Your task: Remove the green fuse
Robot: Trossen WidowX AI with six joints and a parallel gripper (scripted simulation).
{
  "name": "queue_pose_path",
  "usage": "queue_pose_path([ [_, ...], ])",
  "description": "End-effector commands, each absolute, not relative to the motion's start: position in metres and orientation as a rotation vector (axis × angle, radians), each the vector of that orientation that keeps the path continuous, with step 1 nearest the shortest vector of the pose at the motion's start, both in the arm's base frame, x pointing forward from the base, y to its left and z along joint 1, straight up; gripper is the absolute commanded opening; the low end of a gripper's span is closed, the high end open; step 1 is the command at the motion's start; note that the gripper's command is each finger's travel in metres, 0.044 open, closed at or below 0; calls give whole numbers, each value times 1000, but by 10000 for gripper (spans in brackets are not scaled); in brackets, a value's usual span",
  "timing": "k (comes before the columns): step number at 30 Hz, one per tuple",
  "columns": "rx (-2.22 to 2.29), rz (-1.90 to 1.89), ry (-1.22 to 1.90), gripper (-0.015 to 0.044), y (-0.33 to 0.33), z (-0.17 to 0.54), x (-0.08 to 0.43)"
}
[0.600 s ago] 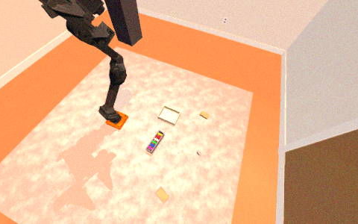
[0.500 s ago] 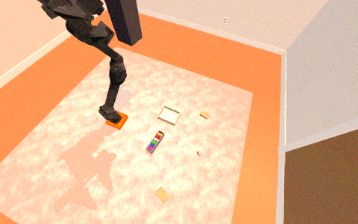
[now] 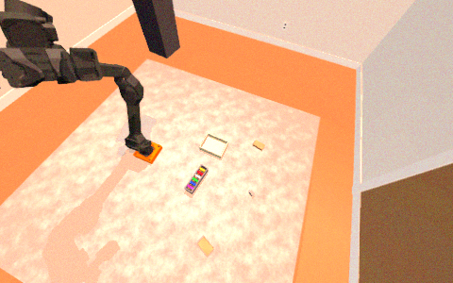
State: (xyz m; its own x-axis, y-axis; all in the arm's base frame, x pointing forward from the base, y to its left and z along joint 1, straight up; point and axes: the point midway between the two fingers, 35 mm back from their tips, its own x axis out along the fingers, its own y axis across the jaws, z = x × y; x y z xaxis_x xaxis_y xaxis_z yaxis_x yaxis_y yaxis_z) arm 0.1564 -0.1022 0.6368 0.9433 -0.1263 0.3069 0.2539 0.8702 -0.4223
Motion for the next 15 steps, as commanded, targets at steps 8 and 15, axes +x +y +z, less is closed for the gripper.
queue_pose_path([
  [8,-42,-178,-204,74,-182,566,227],
  [15,164,-169,-14,74,-200,486,292],
])
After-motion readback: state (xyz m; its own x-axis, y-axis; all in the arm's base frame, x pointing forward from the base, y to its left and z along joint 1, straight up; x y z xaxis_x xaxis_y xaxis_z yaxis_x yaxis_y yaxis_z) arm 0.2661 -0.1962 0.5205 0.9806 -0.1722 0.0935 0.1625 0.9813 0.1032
